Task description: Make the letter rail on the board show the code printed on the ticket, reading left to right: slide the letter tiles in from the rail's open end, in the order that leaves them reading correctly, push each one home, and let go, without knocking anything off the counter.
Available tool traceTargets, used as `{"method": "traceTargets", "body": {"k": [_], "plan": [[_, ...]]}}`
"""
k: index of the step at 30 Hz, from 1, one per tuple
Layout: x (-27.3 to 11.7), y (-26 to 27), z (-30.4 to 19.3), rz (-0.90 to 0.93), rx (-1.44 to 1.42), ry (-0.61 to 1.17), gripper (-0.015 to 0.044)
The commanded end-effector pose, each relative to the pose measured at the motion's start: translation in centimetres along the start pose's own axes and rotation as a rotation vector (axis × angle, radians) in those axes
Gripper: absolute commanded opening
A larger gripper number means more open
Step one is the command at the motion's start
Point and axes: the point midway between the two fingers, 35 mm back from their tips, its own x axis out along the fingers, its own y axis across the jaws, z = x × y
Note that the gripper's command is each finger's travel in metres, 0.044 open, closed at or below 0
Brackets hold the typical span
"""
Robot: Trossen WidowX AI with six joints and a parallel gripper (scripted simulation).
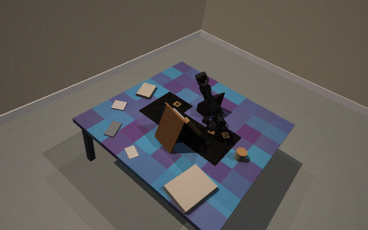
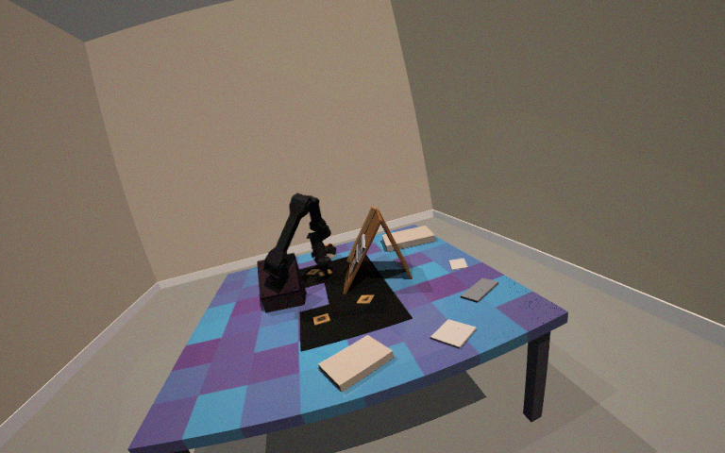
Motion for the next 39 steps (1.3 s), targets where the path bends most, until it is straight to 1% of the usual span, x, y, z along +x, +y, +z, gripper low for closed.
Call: {"method": "traceTargets", "body": {"k": [1, 39], "plan": [[-0.3, 0.0, 0.0, 0.006, 0.008, -0.001, 0.0], [-1.5, -0.1, -0.2, 0.006, 0.008, -0.001, 0.0]]}}
